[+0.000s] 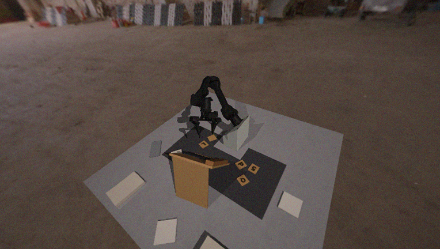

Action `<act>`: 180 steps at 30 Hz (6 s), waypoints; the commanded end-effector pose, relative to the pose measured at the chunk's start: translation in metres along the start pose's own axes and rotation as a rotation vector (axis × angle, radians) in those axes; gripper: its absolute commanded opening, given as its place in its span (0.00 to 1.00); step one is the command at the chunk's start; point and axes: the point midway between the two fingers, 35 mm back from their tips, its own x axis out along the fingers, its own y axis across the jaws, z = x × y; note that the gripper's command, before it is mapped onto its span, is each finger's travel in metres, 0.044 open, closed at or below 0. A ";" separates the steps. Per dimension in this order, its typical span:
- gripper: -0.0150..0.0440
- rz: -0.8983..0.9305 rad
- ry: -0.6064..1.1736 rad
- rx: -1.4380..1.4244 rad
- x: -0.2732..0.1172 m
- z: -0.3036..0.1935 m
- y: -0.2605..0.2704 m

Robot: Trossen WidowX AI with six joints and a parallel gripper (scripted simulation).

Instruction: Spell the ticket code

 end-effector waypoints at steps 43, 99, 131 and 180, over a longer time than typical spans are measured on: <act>0.83 0.059 -0.071 -0.562 -0.054 0.048 -0.057; 0.83 0.427 0.595 0.060 0.258 0.132 0.172; 0.83 0.426 0.597 0.059 0.286 0.112 0.188; 0.66 0.426 0.598 0.059 0.289 0.110 0.190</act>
